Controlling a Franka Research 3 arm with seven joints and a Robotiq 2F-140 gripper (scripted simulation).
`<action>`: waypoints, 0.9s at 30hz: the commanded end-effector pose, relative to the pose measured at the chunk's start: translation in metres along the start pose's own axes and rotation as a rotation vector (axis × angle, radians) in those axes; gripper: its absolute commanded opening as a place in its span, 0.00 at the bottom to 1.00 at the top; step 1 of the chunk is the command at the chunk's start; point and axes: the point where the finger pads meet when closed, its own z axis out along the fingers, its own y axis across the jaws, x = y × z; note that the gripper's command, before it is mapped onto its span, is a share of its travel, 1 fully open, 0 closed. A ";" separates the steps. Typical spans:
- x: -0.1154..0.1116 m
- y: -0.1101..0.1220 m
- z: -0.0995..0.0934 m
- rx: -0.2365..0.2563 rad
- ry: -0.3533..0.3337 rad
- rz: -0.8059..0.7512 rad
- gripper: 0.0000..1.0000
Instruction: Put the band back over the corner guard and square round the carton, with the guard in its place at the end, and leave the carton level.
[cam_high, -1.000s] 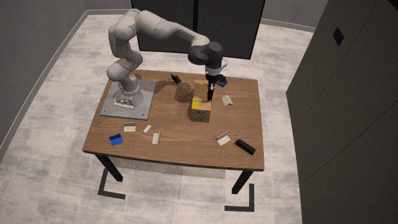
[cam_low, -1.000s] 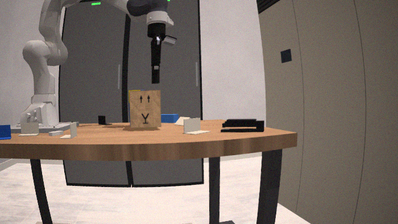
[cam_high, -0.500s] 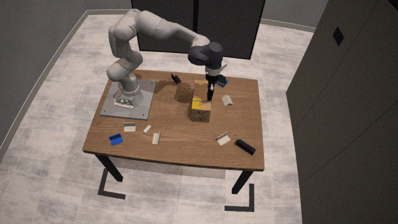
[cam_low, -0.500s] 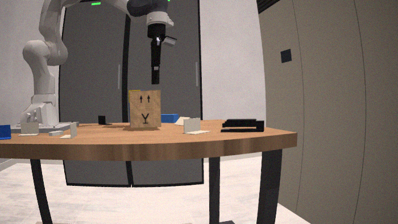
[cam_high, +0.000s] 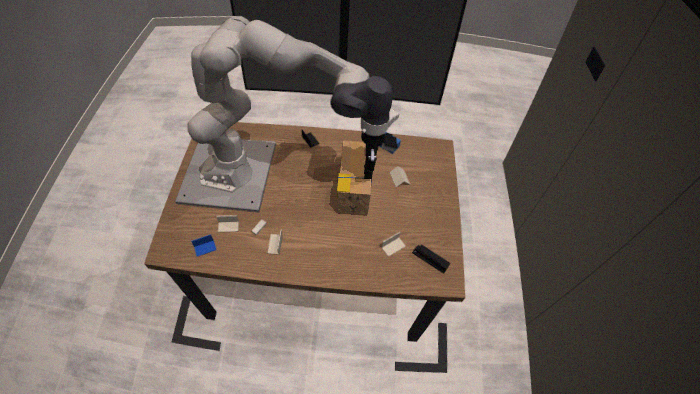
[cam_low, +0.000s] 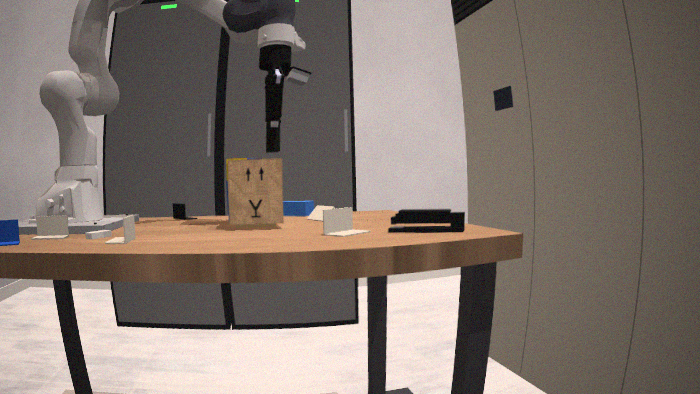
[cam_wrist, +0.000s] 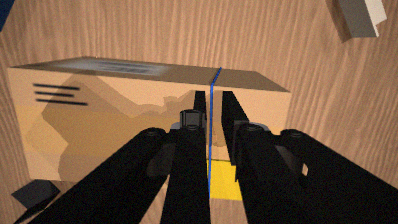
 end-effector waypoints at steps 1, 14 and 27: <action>0.001 -0.001 0.003 -0.002 0.002 -0.004 0.18; 0.002 -0.001 0.010 -0.002 0.002 -0.004 0.18; 0.002 -0.001 0.012 -0.002 0.002 -0.004 0.18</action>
